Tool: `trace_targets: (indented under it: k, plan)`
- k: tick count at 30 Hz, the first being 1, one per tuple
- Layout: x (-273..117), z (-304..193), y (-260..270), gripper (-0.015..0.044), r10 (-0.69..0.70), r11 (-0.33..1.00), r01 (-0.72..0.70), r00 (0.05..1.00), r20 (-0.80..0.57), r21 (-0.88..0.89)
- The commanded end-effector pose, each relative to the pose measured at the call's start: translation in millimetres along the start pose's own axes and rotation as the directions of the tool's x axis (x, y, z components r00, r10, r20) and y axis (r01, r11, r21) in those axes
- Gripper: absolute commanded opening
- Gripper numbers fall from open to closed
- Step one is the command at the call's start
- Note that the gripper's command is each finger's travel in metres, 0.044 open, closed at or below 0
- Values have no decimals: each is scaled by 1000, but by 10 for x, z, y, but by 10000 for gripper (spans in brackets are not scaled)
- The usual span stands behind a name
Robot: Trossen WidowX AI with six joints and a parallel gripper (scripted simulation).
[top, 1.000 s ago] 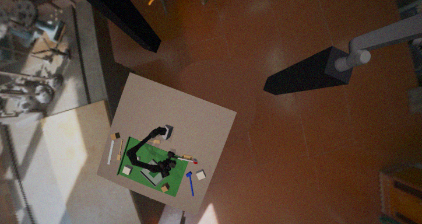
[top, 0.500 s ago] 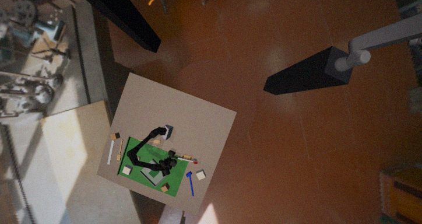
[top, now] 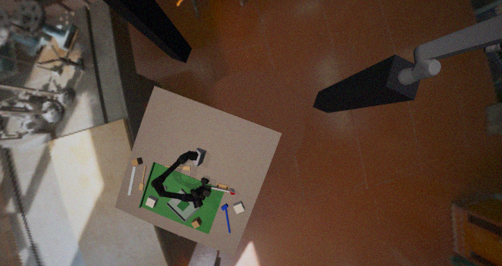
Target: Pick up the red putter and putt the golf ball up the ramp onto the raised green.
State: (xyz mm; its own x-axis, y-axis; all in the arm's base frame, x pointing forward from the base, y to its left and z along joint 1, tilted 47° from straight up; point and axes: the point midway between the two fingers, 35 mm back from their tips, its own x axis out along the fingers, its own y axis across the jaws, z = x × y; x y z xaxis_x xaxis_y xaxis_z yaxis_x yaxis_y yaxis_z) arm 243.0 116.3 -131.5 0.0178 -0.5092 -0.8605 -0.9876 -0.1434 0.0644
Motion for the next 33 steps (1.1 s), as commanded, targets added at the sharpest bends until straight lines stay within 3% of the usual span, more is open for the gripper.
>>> trace_targets:
  k: [1, 12, 23, 33]
  plan:
    - [-2, 1, -1, 361, 0, 1000, 0, 1000, 0, 0]
    - [-2, 1, -1, 72, 0, 1000, 0, 1000, 0, 0]
    - [-63, 24, -12, 0, 0, 1000, 0, 1000, 1, 0]
    - [-664, 210, -33, 0, 1, 1000, -1, 1000, 5, -1]
